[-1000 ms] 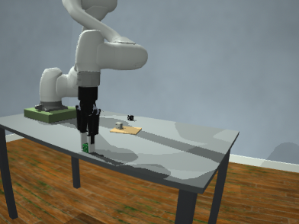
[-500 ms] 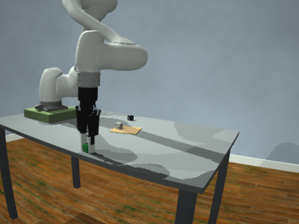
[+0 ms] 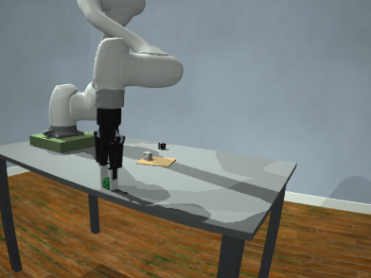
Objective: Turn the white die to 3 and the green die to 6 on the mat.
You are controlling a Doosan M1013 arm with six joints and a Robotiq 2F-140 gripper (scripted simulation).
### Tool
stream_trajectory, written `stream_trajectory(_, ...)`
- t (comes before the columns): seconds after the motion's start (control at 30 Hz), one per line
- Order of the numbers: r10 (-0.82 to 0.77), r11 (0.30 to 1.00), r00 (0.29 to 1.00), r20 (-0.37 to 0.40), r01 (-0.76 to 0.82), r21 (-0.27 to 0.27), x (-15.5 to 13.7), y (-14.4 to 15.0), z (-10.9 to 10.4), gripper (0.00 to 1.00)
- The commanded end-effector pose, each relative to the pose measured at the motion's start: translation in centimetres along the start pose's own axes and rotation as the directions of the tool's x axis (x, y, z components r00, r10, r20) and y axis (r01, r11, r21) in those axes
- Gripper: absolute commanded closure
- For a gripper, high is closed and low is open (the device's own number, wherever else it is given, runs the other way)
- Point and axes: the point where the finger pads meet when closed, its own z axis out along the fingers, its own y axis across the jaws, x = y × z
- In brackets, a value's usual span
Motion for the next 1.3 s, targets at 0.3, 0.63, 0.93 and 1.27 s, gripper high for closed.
stream_trajectory(0.3, 0.000, 1.000, 1.000, 0.000, 0.000, 0.000, 0.00, 0.00, -0.02, 0.76)
stream_trajectory(0.63, 0.000, 1.000, 1.000, 0.000, 0.000, 0.000, 0.00, 0.00, -0.02, 0.76)
stream_trajectory(0.93, 0.000, 1.000, 1.000, 0.000, 0.000, 0.000, 0.00, 0.00, -0.02, 0.76)
stream_trajectory(1.27, 0.000, 1.000, 1.000, 0.000, 0.000, 0.000, 0.00, 0.00, -0.02, 0.76)
